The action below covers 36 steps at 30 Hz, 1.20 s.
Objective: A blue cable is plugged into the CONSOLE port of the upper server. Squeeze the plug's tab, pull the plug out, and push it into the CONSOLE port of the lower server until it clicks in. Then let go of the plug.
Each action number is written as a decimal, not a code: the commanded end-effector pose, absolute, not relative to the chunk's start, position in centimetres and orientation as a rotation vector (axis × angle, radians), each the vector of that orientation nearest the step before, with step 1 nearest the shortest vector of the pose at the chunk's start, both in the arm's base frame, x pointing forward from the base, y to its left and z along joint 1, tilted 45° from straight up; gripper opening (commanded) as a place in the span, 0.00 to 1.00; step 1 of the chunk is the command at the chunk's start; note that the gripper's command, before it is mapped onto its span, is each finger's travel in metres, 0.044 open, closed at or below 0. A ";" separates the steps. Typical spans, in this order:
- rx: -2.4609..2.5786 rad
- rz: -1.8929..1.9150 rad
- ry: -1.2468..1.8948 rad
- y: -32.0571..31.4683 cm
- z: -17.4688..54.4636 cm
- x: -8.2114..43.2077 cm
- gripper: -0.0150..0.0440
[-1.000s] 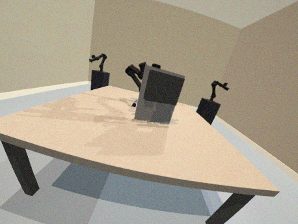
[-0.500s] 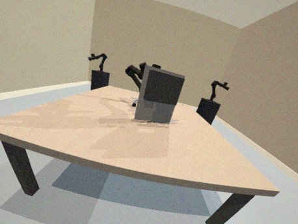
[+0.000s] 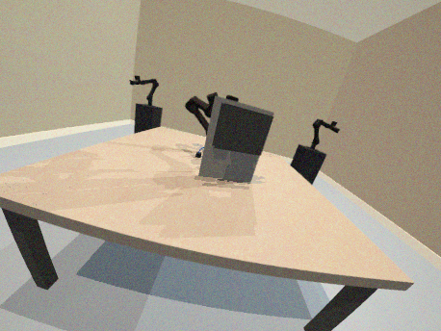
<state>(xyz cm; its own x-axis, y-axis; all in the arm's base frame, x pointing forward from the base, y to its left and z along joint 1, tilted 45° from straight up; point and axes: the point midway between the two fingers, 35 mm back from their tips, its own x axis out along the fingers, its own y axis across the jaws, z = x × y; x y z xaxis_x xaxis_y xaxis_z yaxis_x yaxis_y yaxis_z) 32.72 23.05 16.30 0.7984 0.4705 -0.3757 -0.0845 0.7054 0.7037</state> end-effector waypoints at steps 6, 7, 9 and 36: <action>0.739 0.335 0.565 23.2 16.5 32.0 0.25; 0.739 0.335 0.565 23.2 16.5 32.0 0.25; 0.739 0.334 0.566 23.2 16.5 31.9 0.25; 0.739 0.334 0.566 23.5 16.0 30.2 0.25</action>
